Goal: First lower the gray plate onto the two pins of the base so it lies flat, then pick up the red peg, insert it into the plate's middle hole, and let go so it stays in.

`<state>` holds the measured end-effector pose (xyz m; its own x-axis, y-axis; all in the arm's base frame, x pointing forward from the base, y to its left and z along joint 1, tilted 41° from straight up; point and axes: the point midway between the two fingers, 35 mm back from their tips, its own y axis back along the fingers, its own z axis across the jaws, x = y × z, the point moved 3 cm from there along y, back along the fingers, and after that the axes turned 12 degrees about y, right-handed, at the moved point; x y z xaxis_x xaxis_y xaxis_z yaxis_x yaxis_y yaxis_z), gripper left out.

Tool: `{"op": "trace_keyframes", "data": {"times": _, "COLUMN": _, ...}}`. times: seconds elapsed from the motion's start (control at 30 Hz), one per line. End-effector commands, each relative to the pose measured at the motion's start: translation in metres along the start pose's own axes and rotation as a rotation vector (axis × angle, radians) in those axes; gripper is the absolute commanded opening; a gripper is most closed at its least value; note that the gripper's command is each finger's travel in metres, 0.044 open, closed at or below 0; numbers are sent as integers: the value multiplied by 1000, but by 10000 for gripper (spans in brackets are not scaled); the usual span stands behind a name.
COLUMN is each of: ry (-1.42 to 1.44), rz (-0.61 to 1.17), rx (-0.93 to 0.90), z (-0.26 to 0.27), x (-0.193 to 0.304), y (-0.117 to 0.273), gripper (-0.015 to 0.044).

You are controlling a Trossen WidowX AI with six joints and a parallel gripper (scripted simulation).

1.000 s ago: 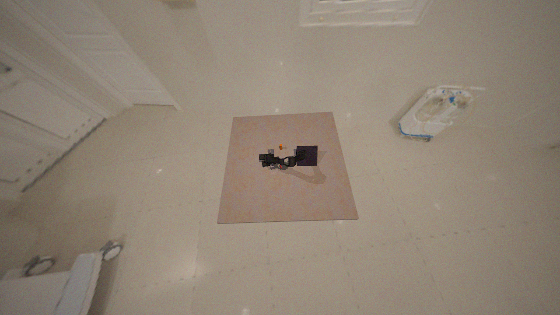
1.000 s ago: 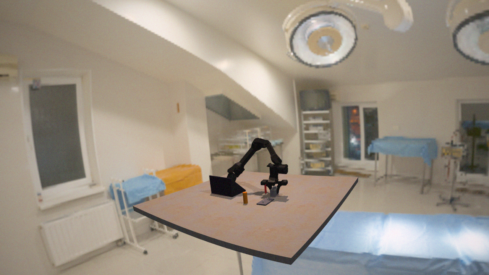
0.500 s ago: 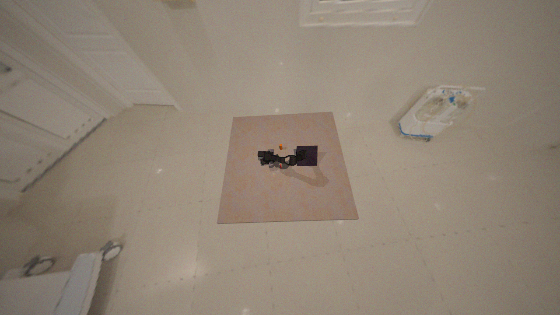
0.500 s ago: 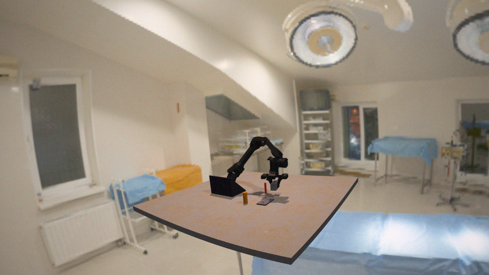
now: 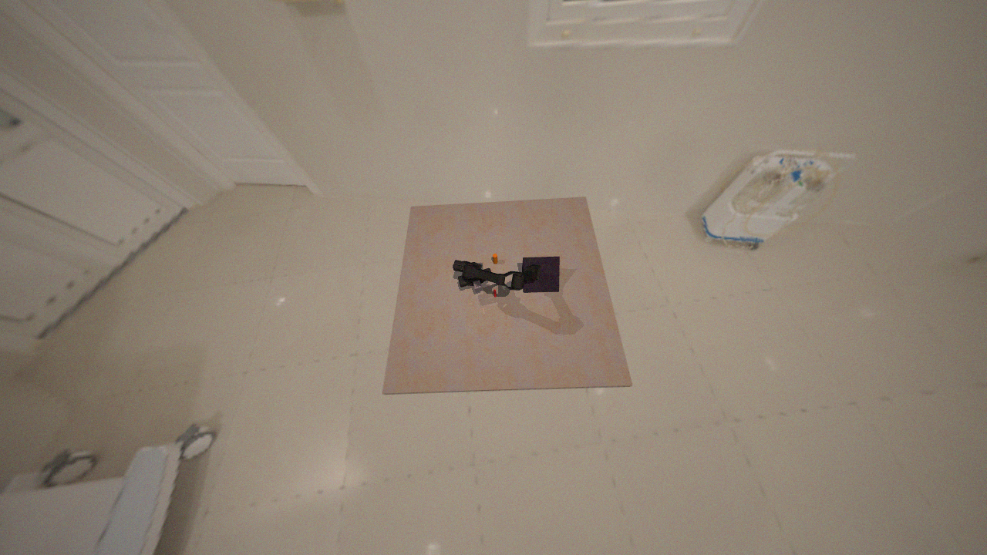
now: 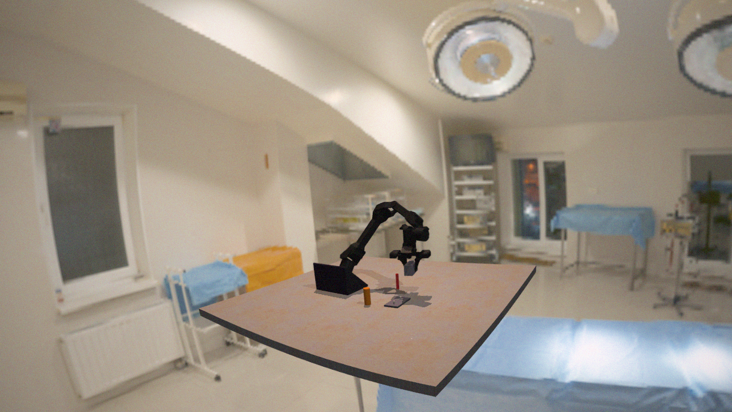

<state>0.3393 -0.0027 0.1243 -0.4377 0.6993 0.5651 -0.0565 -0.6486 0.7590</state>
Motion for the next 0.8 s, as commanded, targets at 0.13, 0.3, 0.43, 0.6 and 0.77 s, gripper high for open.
{"op": "trace_keyframes", "data": {"times": 0.13, "ry": 7, "rz": -4, "rx": -4, "z": -2, "x": 4, "y": 27, "gripper": 0}}
{"op": "trace_keyframes", "data": {"times": 0.3, "ry": 4, "rz": -3, "rx": -4, "z": -3, "x": 3, "y": 31, "gripper": 0}}
{"op": "trace_keyframes", "data": {"times": 0.43, "ry": -11, "rz": -4, "rx": -4, "z": -5, "x": -8, "y": 26, "gripper": 0}}
{"op": "trace_keyframes", "data": {"times": 0.6, "ry": -32, "rz": -5, "rx": -4, "z": -7, "x": -23, "y": 19, "gripper": 0}}
{"op": "trace_keyframes", "data": {"times": 0.77, "ry": -52, "rz": -6, "rx": -4, "z": -11, "x": -37, "y": 12, "gripper": 0}}
